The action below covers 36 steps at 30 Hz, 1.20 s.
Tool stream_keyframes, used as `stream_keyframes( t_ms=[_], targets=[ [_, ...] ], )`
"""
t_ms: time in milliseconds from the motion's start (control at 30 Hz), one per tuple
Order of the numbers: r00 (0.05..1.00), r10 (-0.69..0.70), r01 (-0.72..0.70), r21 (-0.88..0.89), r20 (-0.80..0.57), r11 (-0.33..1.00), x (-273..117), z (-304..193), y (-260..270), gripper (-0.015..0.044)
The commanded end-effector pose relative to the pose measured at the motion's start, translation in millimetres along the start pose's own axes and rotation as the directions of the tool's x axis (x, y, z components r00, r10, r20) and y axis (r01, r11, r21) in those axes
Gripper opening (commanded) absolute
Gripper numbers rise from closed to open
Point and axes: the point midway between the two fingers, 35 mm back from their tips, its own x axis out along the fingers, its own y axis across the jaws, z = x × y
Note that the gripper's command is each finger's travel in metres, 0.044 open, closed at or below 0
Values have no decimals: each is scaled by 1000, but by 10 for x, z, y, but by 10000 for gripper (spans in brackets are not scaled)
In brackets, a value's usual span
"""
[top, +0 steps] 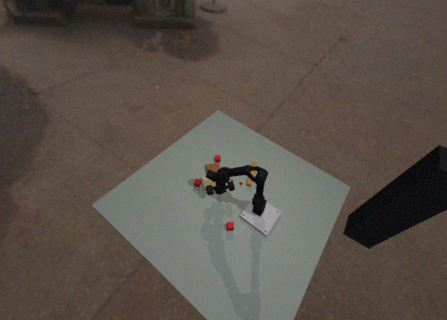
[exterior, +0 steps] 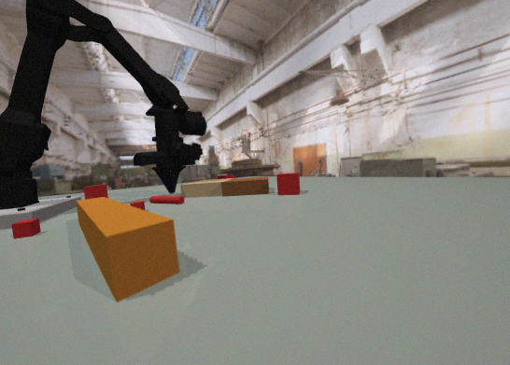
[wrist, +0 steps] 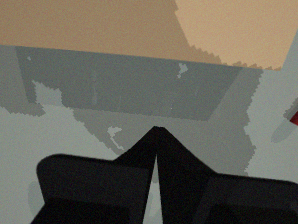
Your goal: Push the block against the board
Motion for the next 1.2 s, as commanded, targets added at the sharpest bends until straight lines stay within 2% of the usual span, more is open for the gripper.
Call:
stream_keyframes(
  t_ms=[0,67,167,433,800,1167],
  targets=[
    [1000,-4,4,3,2,1000,7,-55,-25,0],
    [1000,-1,1,0,0,1000,-118,-7,8,0],
    [1000,-3,3,3,2,1000,-514,-12,5,0],
    [1000,3,-3,-22,4,1000,-503,13,12,0],
    [1000,3,1,-369,10,929,-554,437,-28,0],
    [1000,0,9,-687,12,726,-588,869,-140,0]
  ],
)
